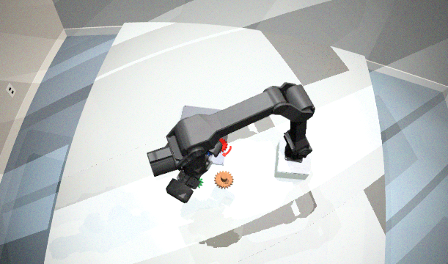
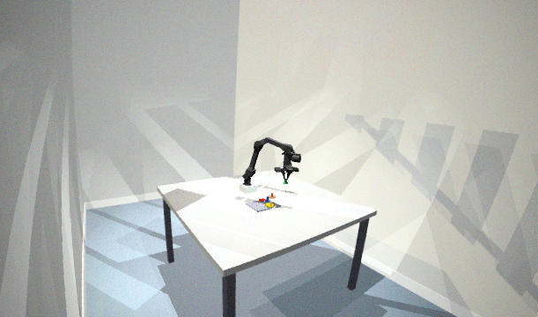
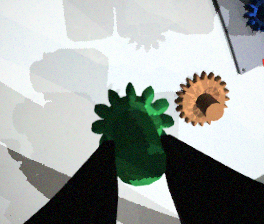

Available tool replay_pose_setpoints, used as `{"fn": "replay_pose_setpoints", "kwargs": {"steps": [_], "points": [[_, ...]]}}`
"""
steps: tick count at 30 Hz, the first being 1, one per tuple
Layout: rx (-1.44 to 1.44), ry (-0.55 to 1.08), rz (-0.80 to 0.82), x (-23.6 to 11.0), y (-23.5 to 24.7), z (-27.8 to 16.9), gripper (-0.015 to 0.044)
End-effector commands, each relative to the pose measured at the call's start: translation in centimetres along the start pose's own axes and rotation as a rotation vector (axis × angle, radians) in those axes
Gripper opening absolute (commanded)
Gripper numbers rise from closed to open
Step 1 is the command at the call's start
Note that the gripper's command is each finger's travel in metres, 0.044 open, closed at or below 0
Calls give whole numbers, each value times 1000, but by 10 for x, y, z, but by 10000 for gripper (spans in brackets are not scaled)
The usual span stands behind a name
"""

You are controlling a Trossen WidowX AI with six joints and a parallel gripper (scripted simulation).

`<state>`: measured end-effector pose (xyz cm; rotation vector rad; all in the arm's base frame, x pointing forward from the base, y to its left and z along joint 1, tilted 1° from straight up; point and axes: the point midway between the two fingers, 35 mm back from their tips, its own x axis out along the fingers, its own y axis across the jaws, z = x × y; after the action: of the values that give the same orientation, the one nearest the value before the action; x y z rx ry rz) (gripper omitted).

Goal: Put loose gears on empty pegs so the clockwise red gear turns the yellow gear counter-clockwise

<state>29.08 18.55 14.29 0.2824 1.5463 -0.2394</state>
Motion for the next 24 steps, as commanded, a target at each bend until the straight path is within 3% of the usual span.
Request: {"fn": "replay_pose_setpoints", "kwargs": {"steps": [1, 24], "points": [[8, 0, 4, -11, -1, -1, 0], [10, -4, 1, 14, -38, 36, 0]]}}
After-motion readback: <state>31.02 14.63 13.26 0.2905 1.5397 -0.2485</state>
